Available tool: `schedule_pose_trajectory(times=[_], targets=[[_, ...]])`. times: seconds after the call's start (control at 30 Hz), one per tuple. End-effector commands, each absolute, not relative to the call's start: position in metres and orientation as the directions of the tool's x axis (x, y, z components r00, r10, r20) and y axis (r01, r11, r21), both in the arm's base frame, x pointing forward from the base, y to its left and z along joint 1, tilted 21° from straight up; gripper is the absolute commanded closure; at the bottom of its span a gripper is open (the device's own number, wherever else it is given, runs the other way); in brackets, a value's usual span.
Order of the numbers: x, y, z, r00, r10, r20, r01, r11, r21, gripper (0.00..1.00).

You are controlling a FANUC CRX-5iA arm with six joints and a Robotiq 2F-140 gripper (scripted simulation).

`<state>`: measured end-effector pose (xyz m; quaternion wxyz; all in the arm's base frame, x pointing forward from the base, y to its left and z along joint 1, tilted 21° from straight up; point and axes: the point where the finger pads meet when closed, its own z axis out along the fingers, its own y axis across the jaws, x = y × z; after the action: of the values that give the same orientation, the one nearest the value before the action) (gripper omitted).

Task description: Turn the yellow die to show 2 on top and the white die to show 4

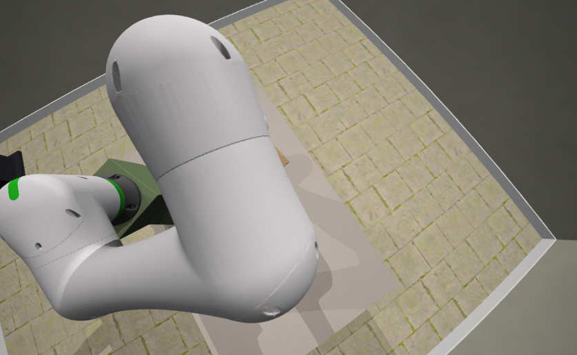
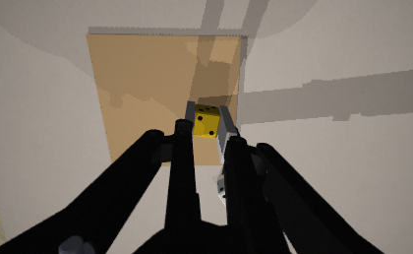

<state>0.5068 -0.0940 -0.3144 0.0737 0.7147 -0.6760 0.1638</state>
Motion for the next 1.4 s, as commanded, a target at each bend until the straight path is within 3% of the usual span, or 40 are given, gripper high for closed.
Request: schedule_pose_trajectory(times=[0.0,1.37], targets=[[0.5069,-0.0939,-0.3144,0.032,-0.942,0.334,-0.990,-0.075,-0.116,0.87],[0.5074,-0.0951,-0.3180,0.032,-0.942,0.334,-0.990,-0.075,-0.116,0.87]])
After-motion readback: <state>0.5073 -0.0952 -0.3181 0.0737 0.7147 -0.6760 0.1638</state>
